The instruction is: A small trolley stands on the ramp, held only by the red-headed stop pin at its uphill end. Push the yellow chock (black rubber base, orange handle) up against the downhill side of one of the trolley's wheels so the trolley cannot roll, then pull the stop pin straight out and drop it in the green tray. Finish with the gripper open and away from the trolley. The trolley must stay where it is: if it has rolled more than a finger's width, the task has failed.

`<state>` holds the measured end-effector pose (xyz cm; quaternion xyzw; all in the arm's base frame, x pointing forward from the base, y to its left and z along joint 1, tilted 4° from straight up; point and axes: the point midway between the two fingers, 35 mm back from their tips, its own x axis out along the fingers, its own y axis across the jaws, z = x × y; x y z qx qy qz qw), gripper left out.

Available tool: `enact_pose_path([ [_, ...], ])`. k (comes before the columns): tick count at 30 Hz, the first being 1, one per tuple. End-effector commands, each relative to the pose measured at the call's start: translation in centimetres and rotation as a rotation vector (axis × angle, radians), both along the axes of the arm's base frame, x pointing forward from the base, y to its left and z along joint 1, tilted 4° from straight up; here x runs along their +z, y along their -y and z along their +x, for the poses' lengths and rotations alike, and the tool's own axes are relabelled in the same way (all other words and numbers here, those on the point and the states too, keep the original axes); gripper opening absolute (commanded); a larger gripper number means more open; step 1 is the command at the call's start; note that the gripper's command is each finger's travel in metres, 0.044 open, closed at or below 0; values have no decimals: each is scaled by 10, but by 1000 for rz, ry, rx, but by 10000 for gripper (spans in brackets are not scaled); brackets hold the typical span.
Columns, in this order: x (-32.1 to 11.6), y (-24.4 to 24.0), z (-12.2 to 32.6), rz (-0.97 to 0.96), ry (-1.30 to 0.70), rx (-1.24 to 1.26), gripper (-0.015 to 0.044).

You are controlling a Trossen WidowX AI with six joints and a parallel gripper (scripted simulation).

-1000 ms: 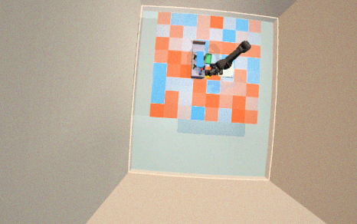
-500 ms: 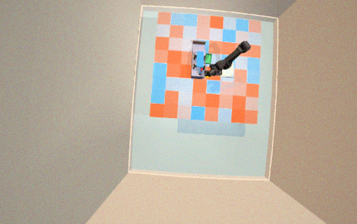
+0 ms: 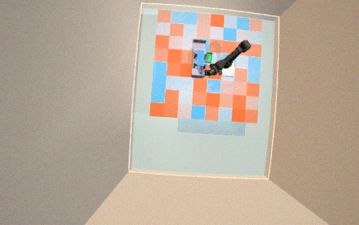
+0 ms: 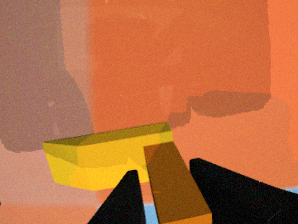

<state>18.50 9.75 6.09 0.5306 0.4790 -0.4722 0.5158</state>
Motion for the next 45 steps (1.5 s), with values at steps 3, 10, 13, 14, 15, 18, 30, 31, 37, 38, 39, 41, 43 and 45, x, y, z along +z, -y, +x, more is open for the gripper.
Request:
enact_pose_path([
  [3, 0, 0, 0, 0, 0, 0, 32],
  [10, 12, 0, -1, -2, 0, 2, 0],
  [13, 24, 1, -3, -3, -1, 4, 0],
  [14, 27, 1, -4, -4, -1, 4, 0],
  [15, 30, 1, -4, -4, -1, 4, 0],
  [18, 39, 1, -5, -4, -1, 4, 0],
  [30, 78, 1, -9, -3, -1, 4, 0],
  [31, 81, 1, -9, -3, -1, 4, 0],
  [37, 100, 2, -11, -3, -1, 4, 0],
  [38, 103, 2, -11, -3, -1, 4, 0],
  [39, 107, 2, -11, -3, -1, 4, 0],
  [41, 113, 2, -12, -3, -1, 4, 0],
  [43, 120, 2, -12, -3, -1, 4, 0],
  [45, 126, 2, -13, -3, -1, 4, 0],
])
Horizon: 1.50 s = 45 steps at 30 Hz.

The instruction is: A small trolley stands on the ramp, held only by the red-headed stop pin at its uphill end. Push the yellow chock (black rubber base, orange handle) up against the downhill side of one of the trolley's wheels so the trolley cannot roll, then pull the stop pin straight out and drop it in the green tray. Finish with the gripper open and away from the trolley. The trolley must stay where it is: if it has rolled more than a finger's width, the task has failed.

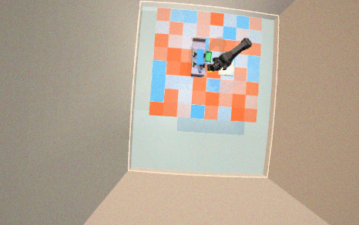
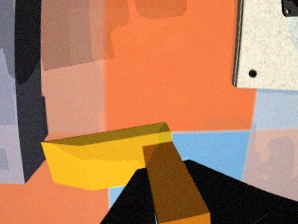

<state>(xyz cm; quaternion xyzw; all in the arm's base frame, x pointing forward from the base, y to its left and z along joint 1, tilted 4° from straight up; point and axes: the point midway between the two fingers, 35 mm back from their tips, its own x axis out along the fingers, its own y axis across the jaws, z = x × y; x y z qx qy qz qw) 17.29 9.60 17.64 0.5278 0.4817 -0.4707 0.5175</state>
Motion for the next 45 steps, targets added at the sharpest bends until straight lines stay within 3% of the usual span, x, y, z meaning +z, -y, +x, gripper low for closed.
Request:
enact_pose_path([
  [1, 14, 1, -1, -3, 1, -5, 0],
  [15, 31, 2, -2, -7, 2, 39, 0],
  [45, 31, 2, -2, -100, 21, 1053, 0],
])
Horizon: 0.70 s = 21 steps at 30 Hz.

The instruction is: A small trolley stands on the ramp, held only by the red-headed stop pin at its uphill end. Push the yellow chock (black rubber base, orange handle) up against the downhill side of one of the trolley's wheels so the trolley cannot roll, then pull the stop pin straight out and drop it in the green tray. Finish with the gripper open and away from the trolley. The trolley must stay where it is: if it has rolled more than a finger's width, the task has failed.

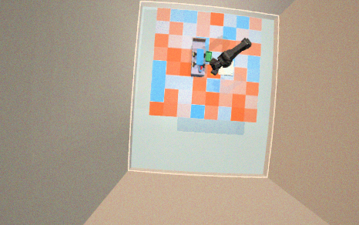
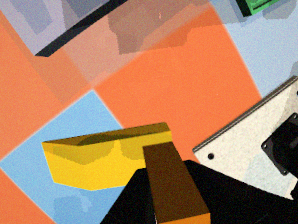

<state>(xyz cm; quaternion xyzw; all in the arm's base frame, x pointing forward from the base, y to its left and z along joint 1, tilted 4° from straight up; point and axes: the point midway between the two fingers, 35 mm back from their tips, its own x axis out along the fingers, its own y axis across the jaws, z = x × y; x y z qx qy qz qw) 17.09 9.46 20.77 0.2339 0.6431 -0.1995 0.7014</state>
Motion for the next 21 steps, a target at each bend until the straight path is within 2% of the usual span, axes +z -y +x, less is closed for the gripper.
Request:
enact_pose_path([
  [1, 0, 0, 0, -16, 2, 145, 0],
  [10, 0, 0, 0, -42, 7, 425, 0],
  [21, -1, 10, 1, -45, 7, 442, 0],
])
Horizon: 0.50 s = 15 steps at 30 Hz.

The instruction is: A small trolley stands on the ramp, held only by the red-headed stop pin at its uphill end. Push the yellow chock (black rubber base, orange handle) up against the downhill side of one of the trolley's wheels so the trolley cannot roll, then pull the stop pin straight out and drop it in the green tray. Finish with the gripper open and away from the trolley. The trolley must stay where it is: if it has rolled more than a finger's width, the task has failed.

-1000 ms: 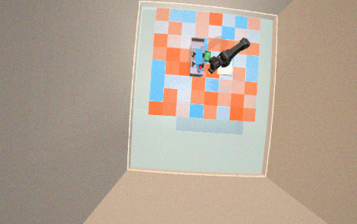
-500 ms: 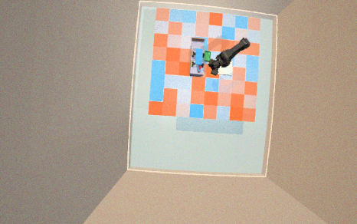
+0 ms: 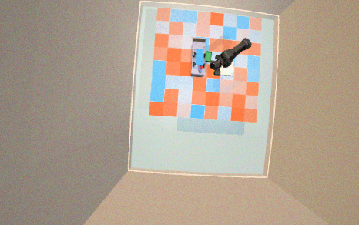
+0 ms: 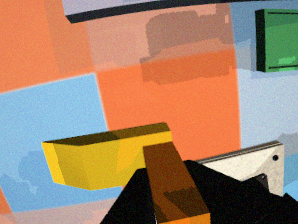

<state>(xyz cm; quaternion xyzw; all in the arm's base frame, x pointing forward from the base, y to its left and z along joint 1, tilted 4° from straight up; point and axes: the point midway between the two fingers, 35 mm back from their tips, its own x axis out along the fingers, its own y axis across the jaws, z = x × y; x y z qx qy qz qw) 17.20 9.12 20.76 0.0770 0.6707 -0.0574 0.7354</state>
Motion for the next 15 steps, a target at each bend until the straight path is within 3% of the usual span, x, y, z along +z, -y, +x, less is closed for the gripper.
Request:
enact_pose_path([
  [1, -1, 10, 1, -3, -1, 14, 0],
  [15, -3, 51, 7, -9, 0, 27, 0],
])
